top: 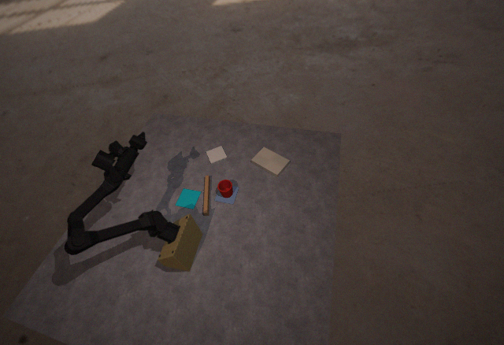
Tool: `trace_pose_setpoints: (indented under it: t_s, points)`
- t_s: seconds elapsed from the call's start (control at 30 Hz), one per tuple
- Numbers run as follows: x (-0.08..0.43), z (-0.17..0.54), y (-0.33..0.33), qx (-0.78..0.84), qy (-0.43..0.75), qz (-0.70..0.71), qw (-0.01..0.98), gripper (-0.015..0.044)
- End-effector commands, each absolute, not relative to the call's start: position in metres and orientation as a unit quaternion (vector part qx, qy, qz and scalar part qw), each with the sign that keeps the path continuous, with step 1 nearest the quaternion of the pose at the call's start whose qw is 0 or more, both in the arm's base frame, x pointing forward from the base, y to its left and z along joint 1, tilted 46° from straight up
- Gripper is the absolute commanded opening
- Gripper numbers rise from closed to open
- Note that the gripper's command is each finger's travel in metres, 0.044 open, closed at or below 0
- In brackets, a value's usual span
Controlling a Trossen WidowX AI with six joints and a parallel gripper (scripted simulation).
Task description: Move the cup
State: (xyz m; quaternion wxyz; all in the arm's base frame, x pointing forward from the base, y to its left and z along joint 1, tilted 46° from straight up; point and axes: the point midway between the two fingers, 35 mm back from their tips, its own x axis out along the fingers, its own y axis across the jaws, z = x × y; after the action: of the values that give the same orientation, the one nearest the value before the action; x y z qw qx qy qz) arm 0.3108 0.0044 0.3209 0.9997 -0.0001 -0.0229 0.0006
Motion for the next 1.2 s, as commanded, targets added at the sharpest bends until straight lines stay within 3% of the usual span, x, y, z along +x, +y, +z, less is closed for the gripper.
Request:
trace_pose_setpoints:
  t_s: [0.0, 0.3, 0.7, 1.03, 1.17]
  points:
    - [0.313, 0.319, 0.004, -0.005, -0.018, 0.001, 1.0, 0.0374]
    - [0.37, 0.2, -0.029, -0.202, 0.236, 0.069, 0.948, 0.0148]
    - [0.356, 0.031, -0.077, -0.261, 0.444, 0.323, 0.794, 0.0148]
    - [0.293, -0.066, -0.089, -0.149, 0.408, 0.535, 0.725, 0.0148]
    - [0.282, -0.075, -0.088, -0.127, 0.389, 0.556, 0.723, 0.0148]
